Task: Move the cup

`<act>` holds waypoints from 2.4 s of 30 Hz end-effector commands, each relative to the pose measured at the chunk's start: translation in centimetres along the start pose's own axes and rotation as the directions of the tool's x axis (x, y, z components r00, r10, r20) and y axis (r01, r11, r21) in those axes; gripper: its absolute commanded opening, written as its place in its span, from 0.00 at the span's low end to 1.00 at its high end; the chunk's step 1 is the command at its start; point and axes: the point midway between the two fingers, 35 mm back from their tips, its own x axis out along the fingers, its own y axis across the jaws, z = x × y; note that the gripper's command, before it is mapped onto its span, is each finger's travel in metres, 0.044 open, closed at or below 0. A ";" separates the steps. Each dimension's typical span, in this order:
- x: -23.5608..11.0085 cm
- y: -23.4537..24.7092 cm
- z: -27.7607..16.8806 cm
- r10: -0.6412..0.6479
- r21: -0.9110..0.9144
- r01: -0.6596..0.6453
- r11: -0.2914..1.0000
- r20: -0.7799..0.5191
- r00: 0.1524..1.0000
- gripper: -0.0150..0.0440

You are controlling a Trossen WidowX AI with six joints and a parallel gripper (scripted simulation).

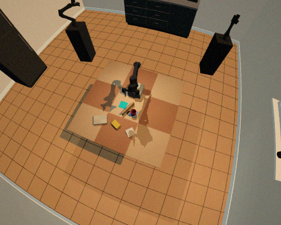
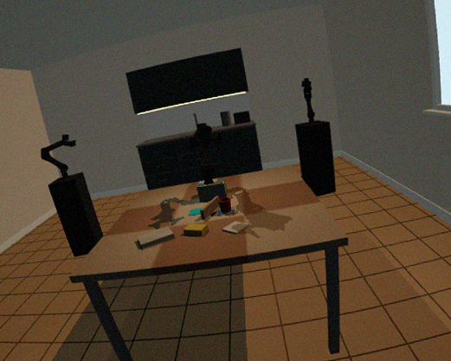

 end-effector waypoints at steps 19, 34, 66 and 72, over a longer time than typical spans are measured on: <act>-1.2 3.0 -27.1 0.062 0.134 0.888 0.439 -0.991 0.119 0.50; -2.9 3.2 -29.6 0.055 -0.060 0.952 0.301 -0.995 -0.080 0.50; -3.1 3.5 -34.9 0.055 -0.060 0.952 0.301 -0.995 -0.080 0.50; -3.2 3.6 -35.7 0.055 -0.060 0.952 0.301 -0.995 -0.080 0.50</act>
